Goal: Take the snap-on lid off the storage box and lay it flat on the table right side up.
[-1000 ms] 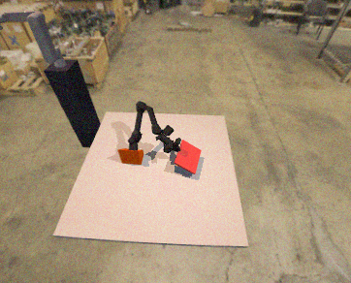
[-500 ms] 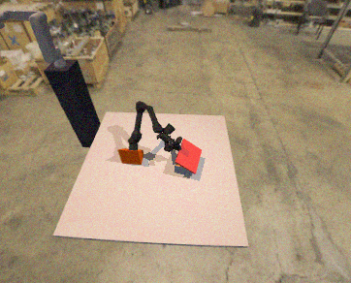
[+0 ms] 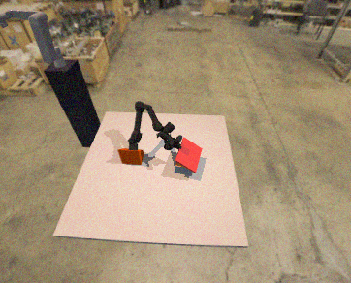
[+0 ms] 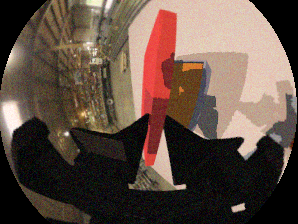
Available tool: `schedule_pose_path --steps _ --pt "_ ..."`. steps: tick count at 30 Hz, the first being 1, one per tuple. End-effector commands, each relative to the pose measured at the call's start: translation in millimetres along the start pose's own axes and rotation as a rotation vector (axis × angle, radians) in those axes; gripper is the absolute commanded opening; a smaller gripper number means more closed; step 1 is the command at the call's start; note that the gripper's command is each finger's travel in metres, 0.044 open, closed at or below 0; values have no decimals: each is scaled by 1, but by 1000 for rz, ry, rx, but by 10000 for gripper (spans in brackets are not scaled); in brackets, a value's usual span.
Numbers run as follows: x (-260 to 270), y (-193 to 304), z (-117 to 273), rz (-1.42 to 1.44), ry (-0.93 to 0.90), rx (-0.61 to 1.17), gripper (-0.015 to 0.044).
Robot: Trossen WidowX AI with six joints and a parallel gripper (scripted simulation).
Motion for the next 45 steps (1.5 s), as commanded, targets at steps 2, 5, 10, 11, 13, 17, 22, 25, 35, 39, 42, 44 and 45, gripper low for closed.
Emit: schedule_pose_path --steps 2,5,10,11,13,17,22,25,35,39,42,44,45 --pt "12 4 8 16 -20 8 0" --pt "14 5 11 16 -20 8 0" --pt "19 5 15 16 -20 8 0" --pt "20 5 16 16 -20 8 0" --pt "22 5 18 17 -20 8 0" --pt "26 6 21 17 -20 7 0" --pt "31 6 25 17 -20 7 0" --pt "34 6 28 17 -20 7 0" --pt "31 -1 27 17 -20 7 0" --pt "30 -10 26 17 -20 7 0" --pt "30 -16 27 17 -20 6 0" --pt "30 -20 27 18 -20 6 0" --pt "30 -22 27 18 -20 6 0"
Point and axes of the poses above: the point midway between the two fingers, 35 mm back from their tips, its own z axis back along the fingers, its own x axis across the jaws, y = z × x, the point moved 3 cm from there along z, back along the fingers, and after that the axes turned 4 degrees about -z, right-handed, at the moved point
